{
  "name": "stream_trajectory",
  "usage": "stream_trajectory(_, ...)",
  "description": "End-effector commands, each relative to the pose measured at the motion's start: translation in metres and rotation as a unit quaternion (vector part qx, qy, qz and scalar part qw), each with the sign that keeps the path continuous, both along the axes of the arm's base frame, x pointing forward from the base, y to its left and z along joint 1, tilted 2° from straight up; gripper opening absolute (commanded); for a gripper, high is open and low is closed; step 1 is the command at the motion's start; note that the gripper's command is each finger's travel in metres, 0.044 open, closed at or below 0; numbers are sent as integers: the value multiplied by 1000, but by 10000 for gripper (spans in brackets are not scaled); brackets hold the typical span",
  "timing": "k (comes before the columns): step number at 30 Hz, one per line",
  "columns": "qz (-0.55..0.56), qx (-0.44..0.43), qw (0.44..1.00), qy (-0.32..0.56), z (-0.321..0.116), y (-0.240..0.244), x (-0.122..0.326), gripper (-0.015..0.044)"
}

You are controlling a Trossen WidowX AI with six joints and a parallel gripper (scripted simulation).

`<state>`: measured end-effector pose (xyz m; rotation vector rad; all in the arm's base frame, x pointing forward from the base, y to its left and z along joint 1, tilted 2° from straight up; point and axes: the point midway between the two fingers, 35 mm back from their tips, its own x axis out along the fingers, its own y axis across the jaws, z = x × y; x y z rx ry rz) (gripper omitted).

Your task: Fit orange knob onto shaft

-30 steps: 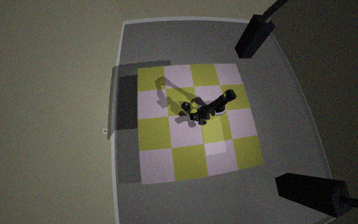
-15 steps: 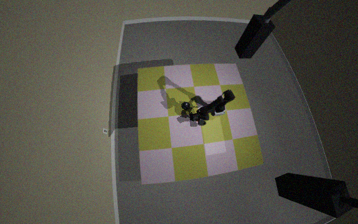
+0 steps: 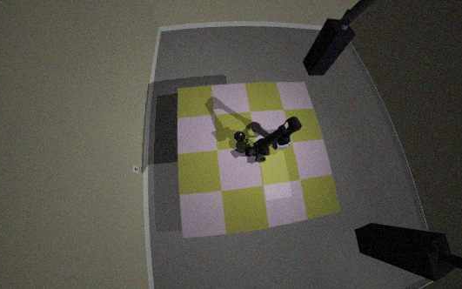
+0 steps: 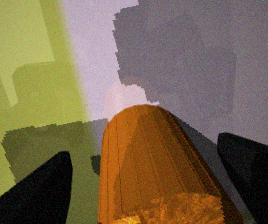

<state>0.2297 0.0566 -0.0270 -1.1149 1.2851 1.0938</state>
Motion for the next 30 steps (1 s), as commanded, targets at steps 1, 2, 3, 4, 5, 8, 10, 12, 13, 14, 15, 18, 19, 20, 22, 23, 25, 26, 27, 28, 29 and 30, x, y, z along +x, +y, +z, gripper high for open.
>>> stream_trajectory(1,3,-2,1000,0,-1,-1,0,256)
stream_trajectory(2,3,-2,1000,0,-1,-1,0,230)
stream_trajectory(3,3,-2,1000,0,-1,-1,0,204)
stream_trajectory(4,3,-2,1000,0,-1,-1,0,177)
stream_trajectory(5,3,-2,1000,0,-1,-1,0,171)
stream_trajectory(8,3,-2,1000,0,-1,-1,0,151)
stream_trajectory(10,3,-2,1000,0,-1,-1,0,137)
stream_trajectory(12,3,-2,1000,0,0,-1,0,85)
stream_trajectory(13,3,-2,1000,0,3,0,1,59)
stream_trajectory(14,3,-2,1000,-1,7,1,3,32)
stream_trajectory(15,3,-2,1000,-1,12,2,5,6)
stream_trajectory(18,3,-2,1000,-1,28,6,10,0)
stream_trajectory(19,3,-2,1000,-1,34,7,11,0)
stream_trajectory(20,3,-2,1000,-1,40,8,12,0)
stream_trajectory(22,3,-2,1000,-1,51,10,14,0)
stream_trajectory(23,3,-2,1000,-1,57,11,15,0)
stream_trajectory(25,3,-1,1000,-1,69,12,16,0)
stream_trajectory(26,3,-1,1000,-1,75,13,16,0)
stream_trajectory(27,3,-1,1000,-1,81,14,16,0)
stream_trajectory(28,3,-1,1000,-1,87,15,16,0)
stream_trajectory(29,3,-1,1000,-1,93,15,16,0)
stream_trajectory(30,3,-1,1000,-1,99,16,16,0)
